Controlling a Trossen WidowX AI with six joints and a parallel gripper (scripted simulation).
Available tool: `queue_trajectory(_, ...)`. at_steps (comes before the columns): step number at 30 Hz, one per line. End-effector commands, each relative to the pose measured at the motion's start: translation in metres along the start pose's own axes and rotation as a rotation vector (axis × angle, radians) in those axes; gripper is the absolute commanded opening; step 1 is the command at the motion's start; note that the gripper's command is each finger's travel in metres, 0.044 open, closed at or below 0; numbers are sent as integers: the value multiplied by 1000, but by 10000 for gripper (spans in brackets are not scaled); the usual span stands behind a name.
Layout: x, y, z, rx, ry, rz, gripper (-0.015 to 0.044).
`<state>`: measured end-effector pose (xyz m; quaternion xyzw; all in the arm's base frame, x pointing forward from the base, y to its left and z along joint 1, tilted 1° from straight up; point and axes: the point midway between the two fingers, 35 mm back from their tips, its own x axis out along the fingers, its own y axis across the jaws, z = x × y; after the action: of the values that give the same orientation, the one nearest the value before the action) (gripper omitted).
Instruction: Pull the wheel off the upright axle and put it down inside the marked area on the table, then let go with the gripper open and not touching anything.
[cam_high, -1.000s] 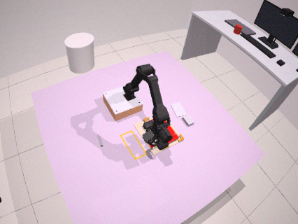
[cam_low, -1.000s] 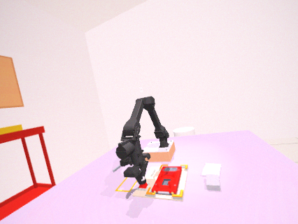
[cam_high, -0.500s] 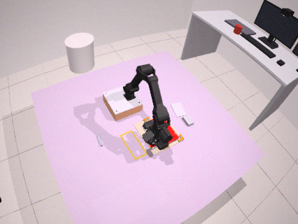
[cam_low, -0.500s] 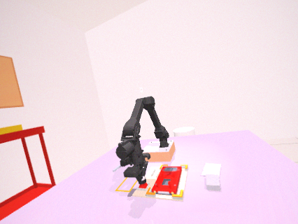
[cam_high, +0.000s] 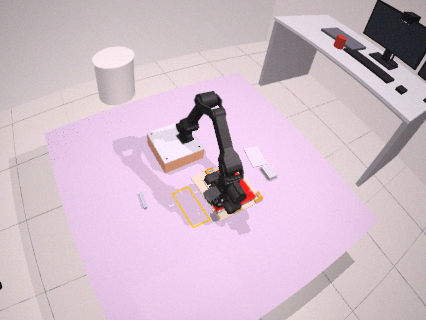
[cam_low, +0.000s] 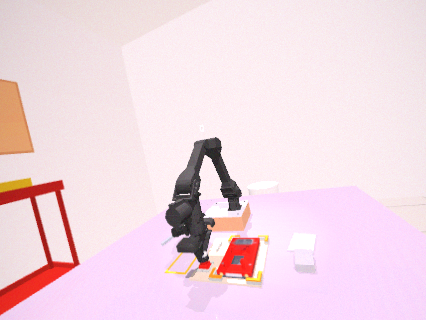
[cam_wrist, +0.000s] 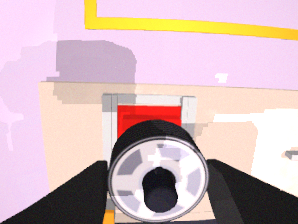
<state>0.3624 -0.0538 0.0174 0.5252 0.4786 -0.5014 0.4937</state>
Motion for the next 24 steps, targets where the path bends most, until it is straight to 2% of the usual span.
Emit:
queue_trajectory(1, -3, 0, 0, 1, 1, -1, 0)
queue_trajectory(24, -11, 0, 0, 2, 2, 1, 0)
